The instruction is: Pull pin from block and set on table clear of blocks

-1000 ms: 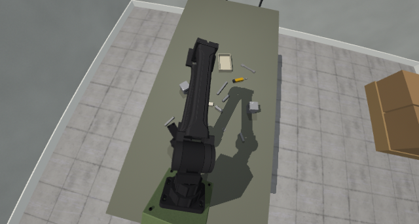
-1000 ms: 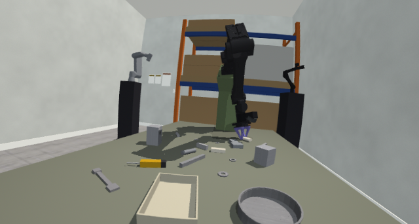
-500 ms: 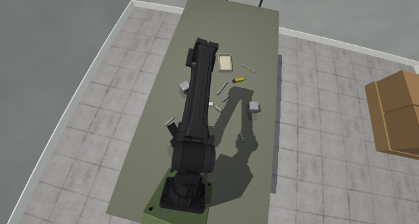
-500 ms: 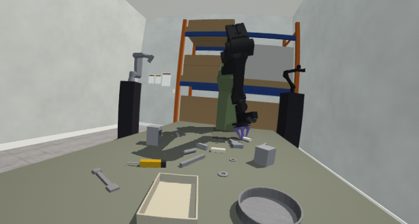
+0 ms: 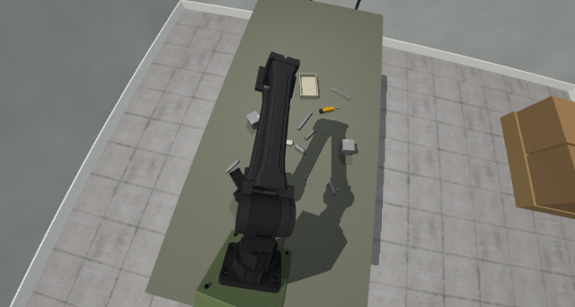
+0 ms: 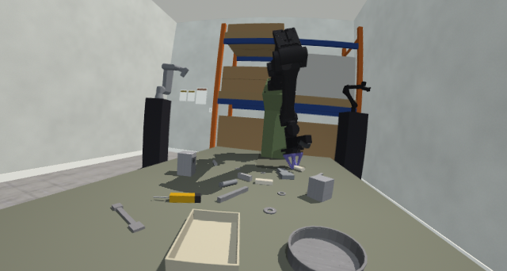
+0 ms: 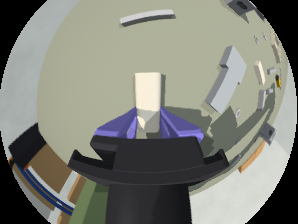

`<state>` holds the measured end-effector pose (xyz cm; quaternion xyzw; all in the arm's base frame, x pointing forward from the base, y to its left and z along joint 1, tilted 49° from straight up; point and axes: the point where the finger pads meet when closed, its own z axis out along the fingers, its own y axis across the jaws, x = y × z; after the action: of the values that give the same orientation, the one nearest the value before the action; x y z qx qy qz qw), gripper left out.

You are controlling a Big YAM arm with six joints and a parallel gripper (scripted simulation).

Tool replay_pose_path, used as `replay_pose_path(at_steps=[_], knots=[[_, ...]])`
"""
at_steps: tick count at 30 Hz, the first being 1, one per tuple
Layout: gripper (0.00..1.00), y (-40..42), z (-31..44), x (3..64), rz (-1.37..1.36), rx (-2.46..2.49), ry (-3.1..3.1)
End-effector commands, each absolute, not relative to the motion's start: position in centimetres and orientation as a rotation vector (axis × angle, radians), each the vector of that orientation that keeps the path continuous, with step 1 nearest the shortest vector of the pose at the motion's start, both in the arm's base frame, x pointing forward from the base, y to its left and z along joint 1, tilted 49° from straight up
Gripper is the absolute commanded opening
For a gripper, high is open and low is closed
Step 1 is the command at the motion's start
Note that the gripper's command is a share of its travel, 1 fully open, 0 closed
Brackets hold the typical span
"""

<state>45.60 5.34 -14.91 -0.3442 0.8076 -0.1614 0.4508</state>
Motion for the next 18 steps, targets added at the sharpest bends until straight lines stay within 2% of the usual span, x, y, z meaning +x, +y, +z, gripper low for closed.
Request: replay_pose_path(at_steps=[1,12,13,18], knots=[[0.0,5.05,-15.61,45.26,-0.399,-0.861,2.012],[0.0,4.93,-15.61,45.26,-0.401,-0.861,2.012],[0.35,4.93,-15.61,45.26,-0.401,-0.861,2.012],[0.35,4.93,-15.61,45.26,-0.401,-0.861,2.012]])
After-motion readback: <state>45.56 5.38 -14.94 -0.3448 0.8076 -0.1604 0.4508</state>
